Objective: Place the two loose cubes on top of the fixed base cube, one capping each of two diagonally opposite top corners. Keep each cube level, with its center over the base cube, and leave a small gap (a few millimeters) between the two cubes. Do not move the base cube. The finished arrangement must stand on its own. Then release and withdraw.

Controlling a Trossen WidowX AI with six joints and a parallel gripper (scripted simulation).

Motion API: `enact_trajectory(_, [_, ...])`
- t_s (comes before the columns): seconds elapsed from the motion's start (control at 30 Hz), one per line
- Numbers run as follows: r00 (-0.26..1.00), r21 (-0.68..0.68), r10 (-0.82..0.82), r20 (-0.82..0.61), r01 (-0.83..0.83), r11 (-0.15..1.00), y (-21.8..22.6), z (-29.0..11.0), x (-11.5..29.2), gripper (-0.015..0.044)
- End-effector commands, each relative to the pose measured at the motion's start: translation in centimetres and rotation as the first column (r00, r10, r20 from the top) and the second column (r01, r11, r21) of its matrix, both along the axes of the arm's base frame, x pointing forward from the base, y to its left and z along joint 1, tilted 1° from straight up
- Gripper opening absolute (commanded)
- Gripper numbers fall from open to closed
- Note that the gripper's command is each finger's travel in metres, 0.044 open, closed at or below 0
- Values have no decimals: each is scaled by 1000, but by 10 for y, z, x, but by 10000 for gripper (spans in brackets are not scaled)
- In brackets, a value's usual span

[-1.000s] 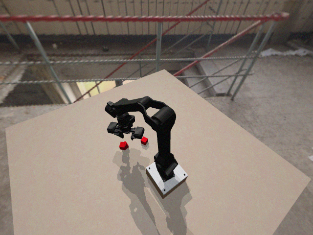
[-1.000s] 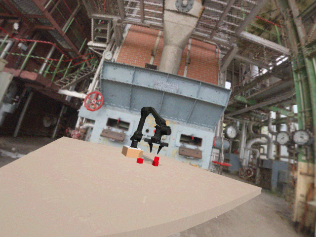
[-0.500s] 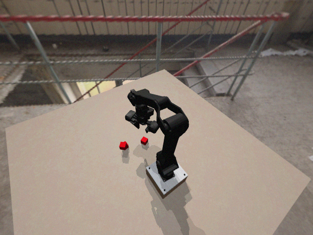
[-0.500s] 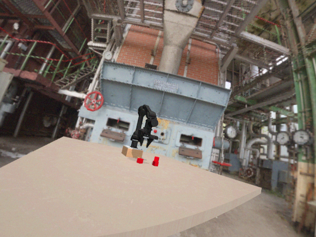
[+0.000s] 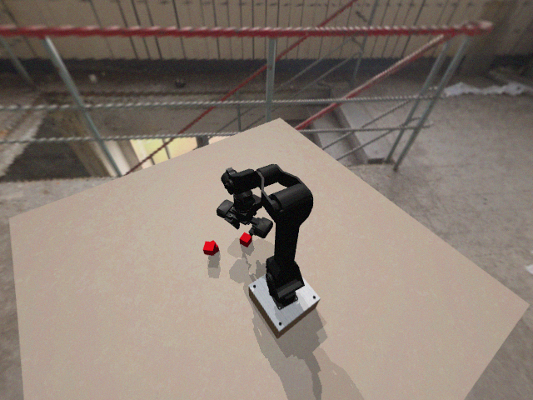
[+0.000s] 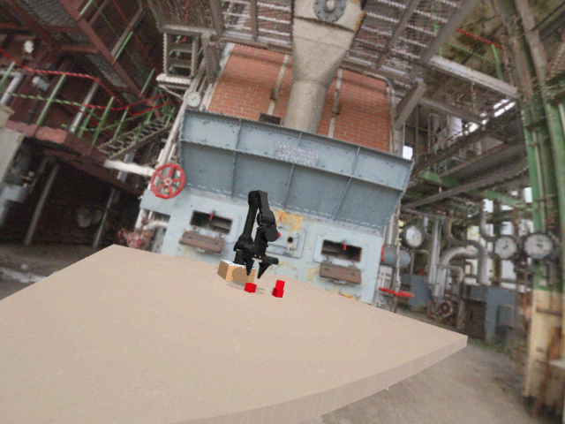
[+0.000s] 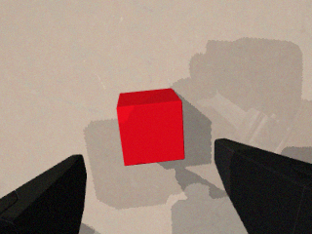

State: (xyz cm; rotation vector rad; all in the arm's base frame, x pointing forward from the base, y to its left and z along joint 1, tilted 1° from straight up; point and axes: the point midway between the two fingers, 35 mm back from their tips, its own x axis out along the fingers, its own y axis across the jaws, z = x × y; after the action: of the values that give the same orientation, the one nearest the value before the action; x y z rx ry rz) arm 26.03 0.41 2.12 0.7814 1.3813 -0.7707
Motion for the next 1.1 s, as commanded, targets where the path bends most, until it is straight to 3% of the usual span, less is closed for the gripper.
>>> enact_trajectory(0.0, [1000,2,5,-12,-5,1000,0,-13,-3,265])
enact_trajectory(0.83, [1000,2,5,-13,-5,1000,0,-46,-2,265])
enact_trajectory(1.03, [1000,2,5,-13,-5,1000,0,-46,-2,108])
enact_trajectory(1.07, [1000,2,5,-13,-5,1000,0,-46,-2,105])
